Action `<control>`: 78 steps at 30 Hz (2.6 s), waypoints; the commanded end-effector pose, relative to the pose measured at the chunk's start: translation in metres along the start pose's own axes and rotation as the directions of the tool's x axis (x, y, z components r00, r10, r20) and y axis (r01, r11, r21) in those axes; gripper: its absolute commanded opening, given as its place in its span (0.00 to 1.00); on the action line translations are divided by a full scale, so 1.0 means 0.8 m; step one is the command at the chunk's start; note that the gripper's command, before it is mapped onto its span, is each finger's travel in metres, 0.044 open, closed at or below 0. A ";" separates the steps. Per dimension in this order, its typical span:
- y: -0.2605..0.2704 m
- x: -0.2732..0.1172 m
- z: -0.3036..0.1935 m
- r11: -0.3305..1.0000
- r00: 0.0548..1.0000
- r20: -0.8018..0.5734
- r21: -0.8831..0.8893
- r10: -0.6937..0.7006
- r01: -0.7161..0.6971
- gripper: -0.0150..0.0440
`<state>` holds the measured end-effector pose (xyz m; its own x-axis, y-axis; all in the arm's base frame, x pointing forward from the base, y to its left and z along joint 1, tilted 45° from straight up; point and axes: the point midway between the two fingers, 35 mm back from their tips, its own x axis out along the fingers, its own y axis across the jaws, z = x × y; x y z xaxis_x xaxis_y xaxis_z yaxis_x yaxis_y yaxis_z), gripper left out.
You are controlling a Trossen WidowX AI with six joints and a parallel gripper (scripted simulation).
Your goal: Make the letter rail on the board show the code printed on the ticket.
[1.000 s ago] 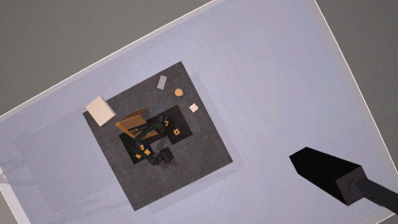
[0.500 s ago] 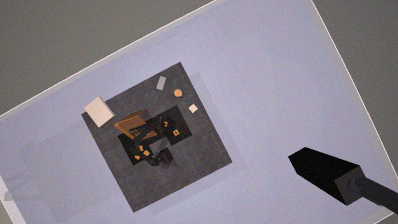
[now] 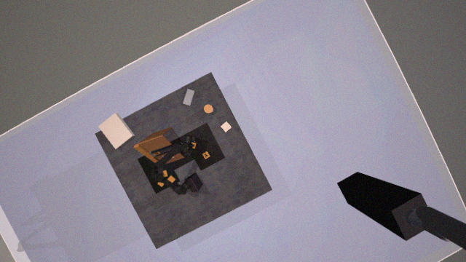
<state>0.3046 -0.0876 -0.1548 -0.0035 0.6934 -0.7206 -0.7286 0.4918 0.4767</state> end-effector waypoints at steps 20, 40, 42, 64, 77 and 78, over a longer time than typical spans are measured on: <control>0.001 -0.009 0.000 1.000 1.000 -0.002 -0.006 -0.005 0.005 0.25; 0.002 -0.014 -0.001 1.000 1.000 -0.002 -0.006 -0.005 0.005 0.25; 0.002 -0.015 -0.001 1.000 1.000 -0.002 -0.006 -0.005 0.005 0.25; 0.004 -0.016 -0.002 1.000 1.000 0.001 0.006 -0.003 0.003 0.25; -0.013 -0.049 0.007 0.927 0.964 0.121 0.324 -0.237 0.187 0.25; -0.013 -0.052 0.008 0.916 0.958 0.131 0.349 -0.255 0.196 0.25</control>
<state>0.3142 -0.1128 -0.1338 0.2146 0.6285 -0.7476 -0.4931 0.7304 0.4726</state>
